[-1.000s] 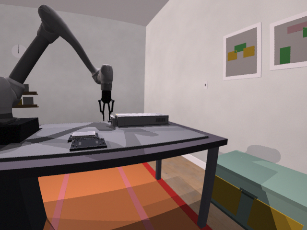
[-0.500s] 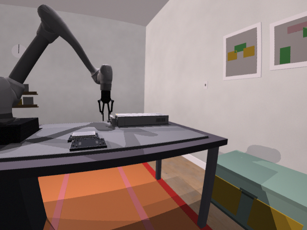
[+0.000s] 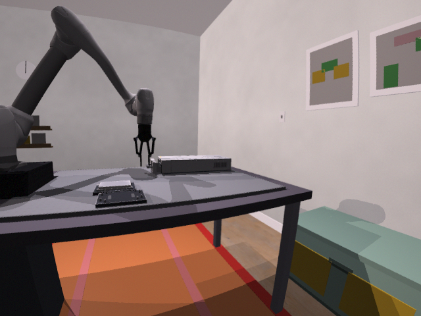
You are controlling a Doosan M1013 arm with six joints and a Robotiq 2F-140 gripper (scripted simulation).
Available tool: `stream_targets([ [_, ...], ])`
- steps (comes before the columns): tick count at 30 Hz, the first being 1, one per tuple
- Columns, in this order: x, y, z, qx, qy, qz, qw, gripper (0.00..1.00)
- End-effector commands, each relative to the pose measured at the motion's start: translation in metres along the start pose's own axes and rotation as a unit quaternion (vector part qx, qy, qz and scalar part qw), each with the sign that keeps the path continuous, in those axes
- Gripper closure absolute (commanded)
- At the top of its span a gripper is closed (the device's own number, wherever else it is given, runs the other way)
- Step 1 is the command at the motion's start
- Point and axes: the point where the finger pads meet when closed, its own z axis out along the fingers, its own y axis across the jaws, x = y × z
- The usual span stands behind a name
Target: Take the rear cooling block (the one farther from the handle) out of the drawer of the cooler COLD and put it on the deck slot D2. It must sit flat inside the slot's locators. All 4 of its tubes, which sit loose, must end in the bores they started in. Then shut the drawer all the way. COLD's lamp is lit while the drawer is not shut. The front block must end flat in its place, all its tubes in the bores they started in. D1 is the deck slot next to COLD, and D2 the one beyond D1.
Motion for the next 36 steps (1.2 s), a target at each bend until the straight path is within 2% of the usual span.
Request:
stream_targets([
  [1,0.0,0.0,-0.001,-0.001,0.0,0.0,1.0,0.66],
  [36,0.0,-0.036,-0.001,0.0,0.0,0.0,1.0,0.66],
])
